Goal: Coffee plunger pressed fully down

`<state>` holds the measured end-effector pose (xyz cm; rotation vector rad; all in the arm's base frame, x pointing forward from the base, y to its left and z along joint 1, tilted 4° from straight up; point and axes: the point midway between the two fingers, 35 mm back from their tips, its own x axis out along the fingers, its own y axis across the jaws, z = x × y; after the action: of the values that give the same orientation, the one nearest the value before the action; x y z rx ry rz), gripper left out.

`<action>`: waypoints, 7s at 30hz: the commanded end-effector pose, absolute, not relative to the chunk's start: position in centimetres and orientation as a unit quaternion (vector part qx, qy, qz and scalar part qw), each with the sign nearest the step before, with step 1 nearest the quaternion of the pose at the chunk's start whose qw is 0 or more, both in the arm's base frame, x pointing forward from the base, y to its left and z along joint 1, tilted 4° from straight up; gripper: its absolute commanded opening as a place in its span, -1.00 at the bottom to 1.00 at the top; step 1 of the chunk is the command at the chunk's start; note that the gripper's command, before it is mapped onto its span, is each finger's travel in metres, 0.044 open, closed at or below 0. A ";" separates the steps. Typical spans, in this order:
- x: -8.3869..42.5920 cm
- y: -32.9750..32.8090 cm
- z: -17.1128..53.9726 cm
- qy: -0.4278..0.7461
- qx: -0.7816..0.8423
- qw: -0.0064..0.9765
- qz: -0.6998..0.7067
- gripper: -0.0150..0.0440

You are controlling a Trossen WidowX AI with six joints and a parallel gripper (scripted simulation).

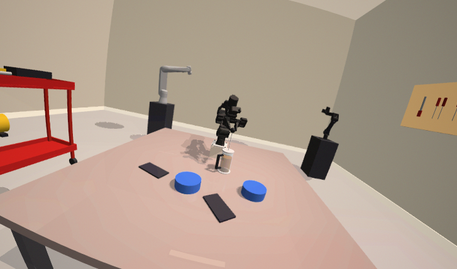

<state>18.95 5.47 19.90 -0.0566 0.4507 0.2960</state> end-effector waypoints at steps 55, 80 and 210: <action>19.9 5.8 12.7 0.223 -0.026 0.964 0.143 -0.08; 21.5 6.5 10.0 0.222 -0.026 0.964 0.143 -0.08; 24.5 7.5 11.3 0.211 -0.028 0.966 0.145 1.00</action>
<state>24.56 7.49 11.29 -0.0555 0.4252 0.2936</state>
